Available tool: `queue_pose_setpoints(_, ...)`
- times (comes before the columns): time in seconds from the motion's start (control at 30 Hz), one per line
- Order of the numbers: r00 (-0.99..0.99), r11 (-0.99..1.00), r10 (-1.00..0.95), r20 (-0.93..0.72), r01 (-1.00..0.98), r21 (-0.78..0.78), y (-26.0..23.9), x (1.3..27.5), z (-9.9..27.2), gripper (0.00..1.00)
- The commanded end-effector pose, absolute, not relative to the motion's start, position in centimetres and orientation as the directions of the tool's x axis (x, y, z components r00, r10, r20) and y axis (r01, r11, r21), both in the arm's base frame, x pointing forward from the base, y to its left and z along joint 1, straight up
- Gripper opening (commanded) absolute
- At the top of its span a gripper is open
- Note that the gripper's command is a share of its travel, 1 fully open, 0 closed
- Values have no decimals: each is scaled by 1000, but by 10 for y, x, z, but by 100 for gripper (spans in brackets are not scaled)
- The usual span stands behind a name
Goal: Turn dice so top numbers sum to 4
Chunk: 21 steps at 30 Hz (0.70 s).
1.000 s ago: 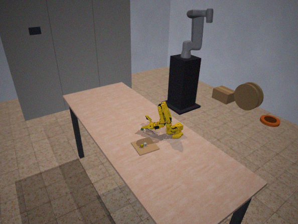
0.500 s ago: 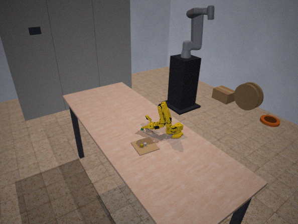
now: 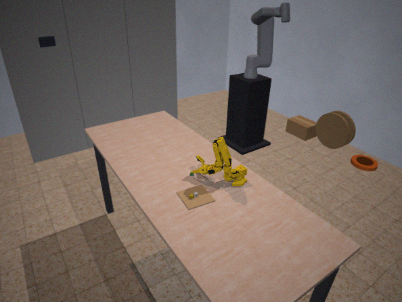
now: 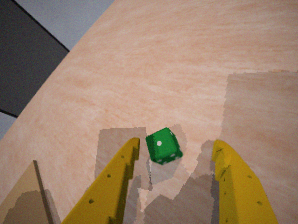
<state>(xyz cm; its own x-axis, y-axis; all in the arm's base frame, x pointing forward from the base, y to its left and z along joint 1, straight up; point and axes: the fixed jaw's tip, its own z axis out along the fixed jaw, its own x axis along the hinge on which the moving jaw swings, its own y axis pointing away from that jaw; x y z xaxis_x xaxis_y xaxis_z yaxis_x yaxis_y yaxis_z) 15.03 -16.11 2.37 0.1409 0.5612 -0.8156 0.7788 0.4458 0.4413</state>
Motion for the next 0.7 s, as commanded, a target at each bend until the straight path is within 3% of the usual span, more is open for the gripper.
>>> queue_pose_setpoints(0.0,352,286,661,-663,698,656,-150,142,36,27)
queue_pose_setpoints(0.67,344,274,670,-658,709,650,-157,149,24,27)
